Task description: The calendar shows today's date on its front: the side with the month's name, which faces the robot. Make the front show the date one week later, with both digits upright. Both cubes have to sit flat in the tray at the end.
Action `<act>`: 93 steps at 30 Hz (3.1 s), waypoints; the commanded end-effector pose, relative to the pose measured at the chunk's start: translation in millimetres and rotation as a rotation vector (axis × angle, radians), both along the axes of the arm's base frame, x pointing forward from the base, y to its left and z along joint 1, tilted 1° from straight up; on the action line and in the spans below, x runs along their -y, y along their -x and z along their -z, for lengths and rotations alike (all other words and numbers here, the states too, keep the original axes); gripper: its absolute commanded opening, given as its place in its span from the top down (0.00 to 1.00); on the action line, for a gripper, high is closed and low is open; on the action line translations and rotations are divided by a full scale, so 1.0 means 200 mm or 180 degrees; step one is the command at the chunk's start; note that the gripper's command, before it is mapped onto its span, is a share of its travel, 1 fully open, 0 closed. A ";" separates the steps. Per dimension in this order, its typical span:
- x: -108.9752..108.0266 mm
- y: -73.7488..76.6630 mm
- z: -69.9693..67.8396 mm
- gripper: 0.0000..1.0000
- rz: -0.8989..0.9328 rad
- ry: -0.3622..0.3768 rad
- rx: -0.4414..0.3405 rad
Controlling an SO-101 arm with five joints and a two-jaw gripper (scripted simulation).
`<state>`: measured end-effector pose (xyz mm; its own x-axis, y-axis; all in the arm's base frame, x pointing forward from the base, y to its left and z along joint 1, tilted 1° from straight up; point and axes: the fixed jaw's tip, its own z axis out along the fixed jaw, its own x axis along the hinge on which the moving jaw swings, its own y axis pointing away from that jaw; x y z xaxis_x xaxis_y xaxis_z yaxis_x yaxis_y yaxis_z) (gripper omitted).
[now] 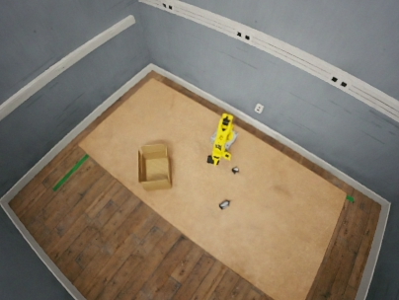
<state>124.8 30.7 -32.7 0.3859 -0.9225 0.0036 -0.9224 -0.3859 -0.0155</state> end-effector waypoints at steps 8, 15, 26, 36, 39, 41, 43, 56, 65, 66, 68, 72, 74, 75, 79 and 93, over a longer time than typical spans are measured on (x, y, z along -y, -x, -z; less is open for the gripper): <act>0.01 0.02 0.00 0.64 0.0019 0.0011 -0.0061; 0.01 0.00 -0.10 0.64 0.0019 0.0011 -0.0061; 0.01 0.01 -0.25 0.64 0.0019 0.0011 -0.0061; 0.01 0.02 -0.29 0.64 0.0019 0.0011 -0.0061; 0.01 0.02 -0.29 0.64 0.0019 0.0011 -0.0061; 0.01 0.02 -0.29 0.64 0.0019 0.0011 -0.0061; 0.01 0.02 -0.29 0.64 0.0019 0.0011 -0.0061; 0.01 0.02 -0.29 0.64 0.0019 0.0008 -0.0048; 0.00 -0.05 -0.37 0.65 0.0019 -0.0112 0.0429; -0.01 -0.06 -0.39 0.65 0.0019 -0.0135 0.0520; -0.01 -0.08 -0.42 0.65 0.0019 -0.0183 0.0711; -0.02 -0.10 -0.46 0.65 0.0018 -0.0231 0.0902; -0.02 -0.11 -0.49 0.65 0.0018 -0.0275 0.1079; -0.02 -0.12 -0.51 0.65 0.0018 -0.0295 0.1159; -0.03 -0.14 -0.55 0.65 0.0018 -0.0354 0.1393; -0.03 -0.14 -0.57 0.65 0.0030 -0.0385 0.1481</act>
<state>152.5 38.0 78.9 0.3701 -0.9265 0.0671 -0.8116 -0.3577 -0.4620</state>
